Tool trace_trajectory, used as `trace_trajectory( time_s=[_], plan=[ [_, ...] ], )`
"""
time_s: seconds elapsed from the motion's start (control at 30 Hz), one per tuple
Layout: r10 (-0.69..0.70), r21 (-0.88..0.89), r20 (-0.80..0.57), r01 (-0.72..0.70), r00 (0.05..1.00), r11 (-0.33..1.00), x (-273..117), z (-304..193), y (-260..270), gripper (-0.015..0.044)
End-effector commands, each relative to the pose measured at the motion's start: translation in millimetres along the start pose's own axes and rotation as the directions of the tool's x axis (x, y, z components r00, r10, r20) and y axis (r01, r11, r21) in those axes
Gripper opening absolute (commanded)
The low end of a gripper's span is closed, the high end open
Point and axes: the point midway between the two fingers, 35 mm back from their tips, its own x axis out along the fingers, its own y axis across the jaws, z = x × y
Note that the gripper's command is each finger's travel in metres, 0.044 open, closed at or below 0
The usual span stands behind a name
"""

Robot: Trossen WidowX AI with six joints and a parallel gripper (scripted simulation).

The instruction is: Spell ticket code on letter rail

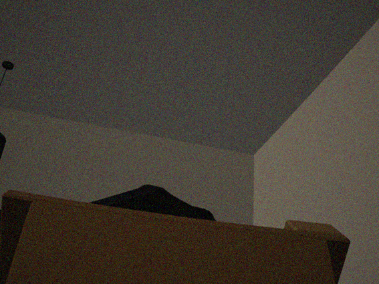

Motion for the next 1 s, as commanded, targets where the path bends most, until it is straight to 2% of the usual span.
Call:
trace_trajectory(
  time_s=[0.0, 0.97],
  plan=[
    [0.004, -0.003, 0.000, -0.004, 1.000, 1.000, 0, -2, 1, 0.0000],
    [0.004, -0.002, 0.000, -0.004, 1.000, 1.000, 1, -3, 14, 0.0000]
  ],
)
